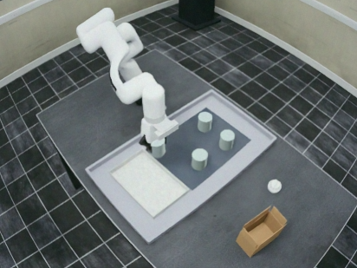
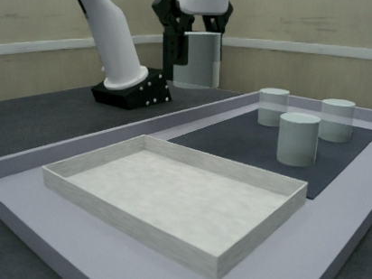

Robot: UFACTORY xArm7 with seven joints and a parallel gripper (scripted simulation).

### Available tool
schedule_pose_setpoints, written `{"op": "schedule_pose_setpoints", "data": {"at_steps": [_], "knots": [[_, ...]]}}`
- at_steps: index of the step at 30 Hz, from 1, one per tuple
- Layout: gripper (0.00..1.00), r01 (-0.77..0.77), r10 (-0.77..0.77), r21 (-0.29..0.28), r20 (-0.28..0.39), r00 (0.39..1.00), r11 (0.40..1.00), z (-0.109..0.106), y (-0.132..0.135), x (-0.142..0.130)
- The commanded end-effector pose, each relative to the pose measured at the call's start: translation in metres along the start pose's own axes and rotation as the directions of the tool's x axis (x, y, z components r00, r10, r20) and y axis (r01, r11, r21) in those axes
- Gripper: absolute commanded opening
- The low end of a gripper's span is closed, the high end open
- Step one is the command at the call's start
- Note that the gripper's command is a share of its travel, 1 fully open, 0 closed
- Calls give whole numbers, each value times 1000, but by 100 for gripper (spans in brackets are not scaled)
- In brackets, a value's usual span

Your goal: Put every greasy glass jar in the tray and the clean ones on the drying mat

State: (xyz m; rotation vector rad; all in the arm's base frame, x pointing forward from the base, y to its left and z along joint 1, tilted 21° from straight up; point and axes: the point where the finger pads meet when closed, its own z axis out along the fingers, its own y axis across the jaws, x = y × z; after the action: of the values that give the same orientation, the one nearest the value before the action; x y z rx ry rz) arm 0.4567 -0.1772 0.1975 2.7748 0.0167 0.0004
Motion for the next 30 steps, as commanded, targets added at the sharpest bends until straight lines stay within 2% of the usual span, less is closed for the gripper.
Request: {"op": "schedule_pose_setpoints", "data": {"at_steps": [1, 26, 30], "knots": [[0, 1, -1, 0, -5, 1000, 1000, -2, 10, 5], [0, 1, -1, 0, -5, 1000, 1000, -2, 82, 29], [0, 1, -1, 0, -5, 1000, 1000, -2, 82, 29]]}}
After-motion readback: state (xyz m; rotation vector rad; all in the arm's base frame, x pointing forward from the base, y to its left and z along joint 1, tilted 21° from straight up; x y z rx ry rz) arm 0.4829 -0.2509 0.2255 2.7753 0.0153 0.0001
